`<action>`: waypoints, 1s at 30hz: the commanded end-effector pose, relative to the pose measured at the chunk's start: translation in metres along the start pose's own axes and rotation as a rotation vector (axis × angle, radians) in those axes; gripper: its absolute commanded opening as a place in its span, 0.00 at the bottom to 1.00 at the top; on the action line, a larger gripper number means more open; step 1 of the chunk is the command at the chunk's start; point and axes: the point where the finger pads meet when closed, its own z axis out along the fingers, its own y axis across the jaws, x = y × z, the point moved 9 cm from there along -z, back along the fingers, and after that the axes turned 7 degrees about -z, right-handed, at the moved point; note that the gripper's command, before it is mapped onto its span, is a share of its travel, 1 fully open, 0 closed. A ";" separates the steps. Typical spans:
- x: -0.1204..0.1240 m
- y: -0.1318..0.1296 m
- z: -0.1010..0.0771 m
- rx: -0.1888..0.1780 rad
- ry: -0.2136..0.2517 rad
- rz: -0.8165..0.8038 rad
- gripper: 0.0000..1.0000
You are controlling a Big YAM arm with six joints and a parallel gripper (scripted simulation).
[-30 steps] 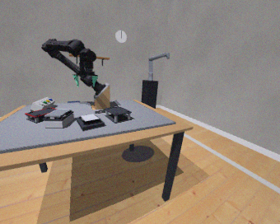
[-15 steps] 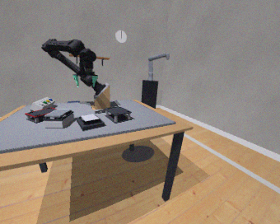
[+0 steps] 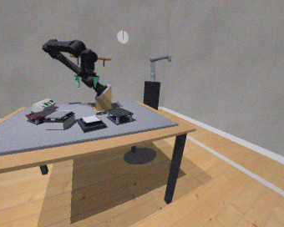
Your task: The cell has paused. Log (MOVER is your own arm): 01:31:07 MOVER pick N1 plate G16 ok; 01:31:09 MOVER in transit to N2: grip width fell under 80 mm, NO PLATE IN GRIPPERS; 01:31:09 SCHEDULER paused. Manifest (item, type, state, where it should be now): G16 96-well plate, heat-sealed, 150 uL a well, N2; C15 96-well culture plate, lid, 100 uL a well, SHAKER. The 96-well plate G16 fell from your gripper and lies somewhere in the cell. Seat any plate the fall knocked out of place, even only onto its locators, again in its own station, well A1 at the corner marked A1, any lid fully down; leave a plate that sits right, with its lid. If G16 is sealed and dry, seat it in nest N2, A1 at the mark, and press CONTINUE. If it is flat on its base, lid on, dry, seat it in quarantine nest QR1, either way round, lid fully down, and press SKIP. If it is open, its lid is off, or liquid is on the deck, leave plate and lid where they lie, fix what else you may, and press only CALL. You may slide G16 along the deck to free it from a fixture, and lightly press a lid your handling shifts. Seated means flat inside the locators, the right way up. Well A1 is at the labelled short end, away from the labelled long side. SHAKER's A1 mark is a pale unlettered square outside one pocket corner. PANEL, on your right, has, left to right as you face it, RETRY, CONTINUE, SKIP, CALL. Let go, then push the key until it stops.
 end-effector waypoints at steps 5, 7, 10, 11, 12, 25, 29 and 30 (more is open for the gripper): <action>-0.018 -0.005 0.029 0.000 0.020 -0.007 1.00; -0.024 -0.007 0.036 0.000 0.020 -0.007 1.00; -0.033 -0.012 0.042 0.001 0.014 -0.002 1.00; -0.033 -0.012 0.042 0.001 0.014 -0.002 1.00; -0.040 -0.017 0.042 0.002 0.005 0.008 1.00; -0.085 -0.038 0.088 0.009 -0.005 0.020 1.00; -0.091 -0.040 0.096 0.008 -0.004 0.019 1.00; -0.094 -0.041 0.100 0.009 -0.003 0.019 1.00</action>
